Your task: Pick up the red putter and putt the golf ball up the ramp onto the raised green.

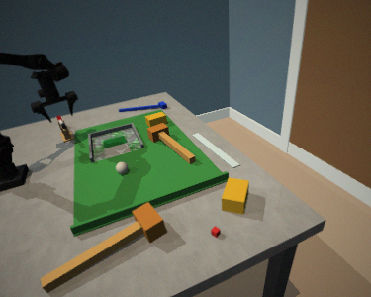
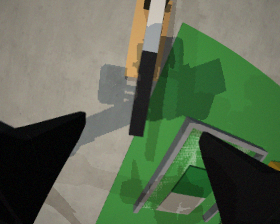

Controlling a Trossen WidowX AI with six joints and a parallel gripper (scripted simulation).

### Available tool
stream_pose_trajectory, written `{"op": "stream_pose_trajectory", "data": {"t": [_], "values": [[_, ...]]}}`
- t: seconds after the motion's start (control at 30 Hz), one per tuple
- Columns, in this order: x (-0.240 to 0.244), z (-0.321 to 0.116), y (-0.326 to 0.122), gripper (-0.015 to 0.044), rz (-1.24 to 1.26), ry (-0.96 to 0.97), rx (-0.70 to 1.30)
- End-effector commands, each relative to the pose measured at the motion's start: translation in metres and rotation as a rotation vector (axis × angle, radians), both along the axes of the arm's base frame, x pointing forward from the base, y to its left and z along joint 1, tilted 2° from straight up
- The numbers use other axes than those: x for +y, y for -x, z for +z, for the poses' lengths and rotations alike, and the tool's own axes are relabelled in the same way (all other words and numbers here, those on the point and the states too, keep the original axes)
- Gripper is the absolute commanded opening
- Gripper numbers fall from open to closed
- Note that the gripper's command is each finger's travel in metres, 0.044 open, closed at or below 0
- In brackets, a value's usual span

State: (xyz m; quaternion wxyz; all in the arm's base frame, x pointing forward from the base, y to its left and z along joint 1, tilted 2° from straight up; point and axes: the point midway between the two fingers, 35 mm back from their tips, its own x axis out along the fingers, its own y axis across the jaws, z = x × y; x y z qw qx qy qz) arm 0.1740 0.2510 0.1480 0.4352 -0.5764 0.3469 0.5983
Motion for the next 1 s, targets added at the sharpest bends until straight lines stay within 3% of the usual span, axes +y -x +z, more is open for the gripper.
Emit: {"op": "stream_pose_trajectory", "data": {"t": [0.0,0.97], "values": [[-0.001,-0.001,0.002,0.0440,0.006,0.014,0.022],[0.001,-0.057,-0.001,0.0440,0.006,0.014,0.022]]}}
